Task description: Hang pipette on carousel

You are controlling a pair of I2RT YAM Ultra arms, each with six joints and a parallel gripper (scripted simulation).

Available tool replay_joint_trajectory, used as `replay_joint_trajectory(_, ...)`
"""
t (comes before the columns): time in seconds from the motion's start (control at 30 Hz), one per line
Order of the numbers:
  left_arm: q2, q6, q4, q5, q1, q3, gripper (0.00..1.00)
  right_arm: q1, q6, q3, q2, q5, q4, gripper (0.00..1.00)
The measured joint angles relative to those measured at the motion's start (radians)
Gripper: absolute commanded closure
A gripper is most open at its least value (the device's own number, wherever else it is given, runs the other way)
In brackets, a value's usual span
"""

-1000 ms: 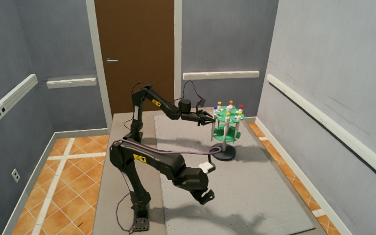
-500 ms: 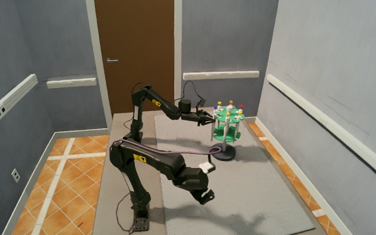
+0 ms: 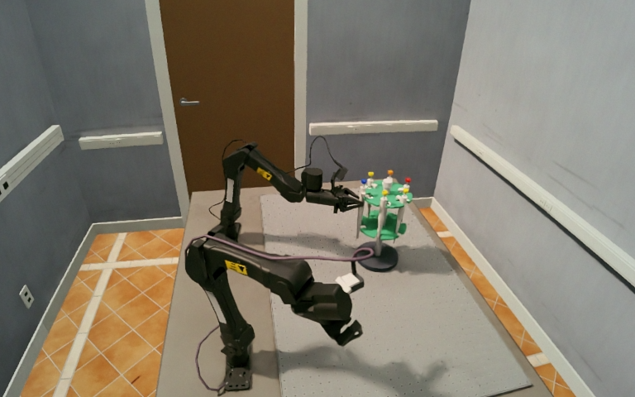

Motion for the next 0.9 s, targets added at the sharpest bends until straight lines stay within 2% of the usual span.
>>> replay_joint_trajectory(0.3,0.000,0.000,-0.002,0.002,0.000,0.002,0.88,0.000,0.000,0.000,0.000,0.000,0.000,0.00)
replay_joint_trajectory(0.9,0.055,0.000,-0.023,0.024,0.024,0.077,0.88,0.000,0.000,0.000,0.000,0.000,0.000,0.00)
